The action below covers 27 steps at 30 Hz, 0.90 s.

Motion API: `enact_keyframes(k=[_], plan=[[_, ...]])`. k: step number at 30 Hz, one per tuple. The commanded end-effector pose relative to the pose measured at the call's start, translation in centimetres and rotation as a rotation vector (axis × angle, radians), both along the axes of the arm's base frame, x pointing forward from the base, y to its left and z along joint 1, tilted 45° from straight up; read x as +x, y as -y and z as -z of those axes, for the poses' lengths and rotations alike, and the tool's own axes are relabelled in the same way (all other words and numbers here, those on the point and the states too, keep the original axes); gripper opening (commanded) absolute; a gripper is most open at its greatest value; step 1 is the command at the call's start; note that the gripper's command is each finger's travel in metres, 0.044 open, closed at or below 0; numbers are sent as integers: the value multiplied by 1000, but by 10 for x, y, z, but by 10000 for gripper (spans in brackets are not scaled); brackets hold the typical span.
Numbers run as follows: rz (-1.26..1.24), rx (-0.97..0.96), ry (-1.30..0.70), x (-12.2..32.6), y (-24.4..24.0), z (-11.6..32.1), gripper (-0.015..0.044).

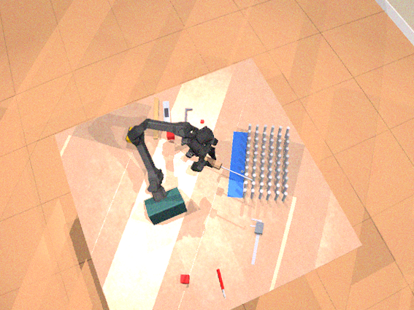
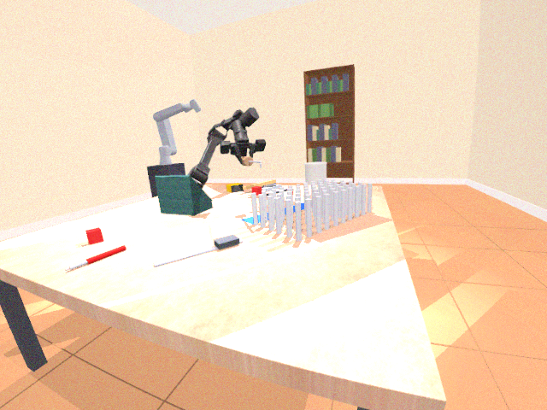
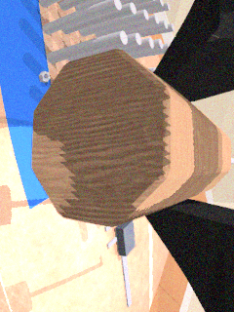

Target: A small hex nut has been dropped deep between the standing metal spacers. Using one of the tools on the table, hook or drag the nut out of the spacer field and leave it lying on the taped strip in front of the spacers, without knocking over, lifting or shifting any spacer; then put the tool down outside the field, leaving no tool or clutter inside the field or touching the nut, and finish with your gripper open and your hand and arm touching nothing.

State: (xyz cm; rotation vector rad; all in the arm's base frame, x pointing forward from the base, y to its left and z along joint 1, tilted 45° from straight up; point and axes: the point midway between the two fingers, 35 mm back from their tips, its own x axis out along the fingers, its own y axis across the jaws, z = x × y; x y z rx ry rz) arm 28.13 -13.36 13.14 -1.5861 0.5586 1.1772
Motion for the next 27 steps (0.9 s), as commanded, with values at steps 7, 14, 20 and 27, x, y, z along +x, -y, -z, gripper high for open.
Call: enact_keyframes(k=[7,14,20,27], plan=[[169,15,-98,6,50,24,0],[255,25,-160,7,81,44,0],[306,28,-212,6,107,63,0],[365,33,-273,1,136,87,0]])
